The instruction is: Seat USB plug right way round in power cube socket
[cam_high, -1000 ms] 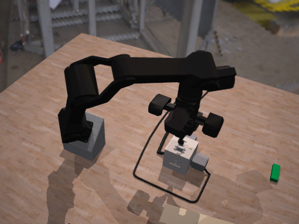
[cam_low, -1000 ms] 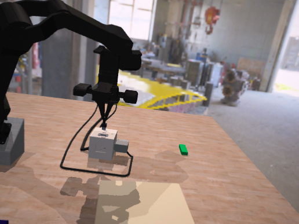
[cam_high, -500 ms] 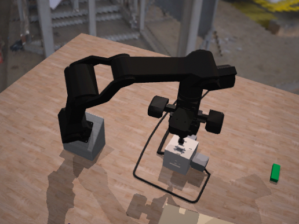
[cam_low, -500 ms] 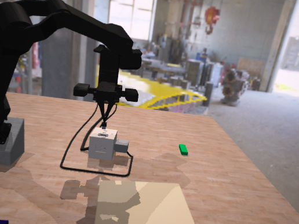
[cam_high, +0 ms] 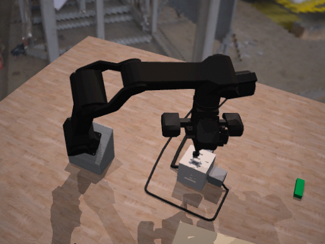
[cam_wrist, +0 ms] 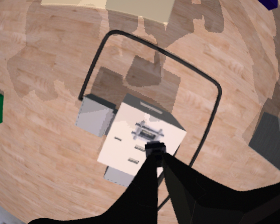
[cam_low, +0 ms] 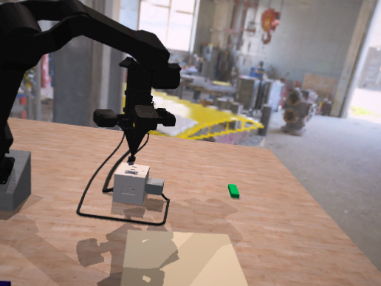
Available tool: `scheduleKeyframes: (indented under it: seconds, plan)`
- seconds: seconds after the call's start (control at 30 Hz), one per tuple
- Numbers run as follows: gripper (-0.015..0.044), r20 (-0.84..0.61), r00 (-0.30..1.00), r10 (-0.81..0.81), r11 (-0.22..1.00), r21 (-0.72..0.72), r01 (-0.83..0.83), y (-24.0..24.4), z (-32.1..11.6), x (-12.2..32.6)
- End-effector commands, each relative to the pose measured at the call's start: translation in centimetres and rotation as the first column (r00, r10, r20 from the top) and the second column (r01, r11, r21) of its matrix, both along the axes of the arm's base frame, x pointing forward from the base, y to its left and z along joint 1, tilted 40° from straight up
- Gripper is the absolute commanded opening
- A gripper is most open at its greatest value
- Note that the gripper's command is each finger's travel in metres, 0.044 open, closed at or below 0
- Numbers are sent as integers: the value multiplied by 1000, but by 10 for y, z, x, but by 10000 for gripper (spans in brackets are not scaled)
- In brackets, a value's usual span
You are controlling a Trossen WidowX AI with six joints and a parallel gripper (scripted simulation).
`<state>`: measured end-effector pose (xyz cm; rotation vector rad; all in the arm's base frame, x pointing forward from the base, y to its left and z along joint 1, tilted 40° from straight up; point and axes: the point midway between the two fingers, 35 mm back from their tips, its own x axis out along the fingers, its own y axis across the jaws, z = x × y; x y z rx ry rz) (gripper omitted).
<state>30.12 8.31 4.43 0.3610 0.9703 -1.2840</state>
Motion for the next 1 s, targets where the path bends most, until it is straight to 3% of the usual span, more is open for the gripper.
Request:
scheduleKeyframes:
  seconds: [0.0, 0.47, 0.97]
  plan:
    - [0, -62, 995, 75, 997, 6, -74, 0, 0, 0]
    - [0, -282, 895, 346, 937, 64, -342, 0, 0, 0]
    - [0, -474, 656, 588, 795, 190, -576, 0, 0, 0]
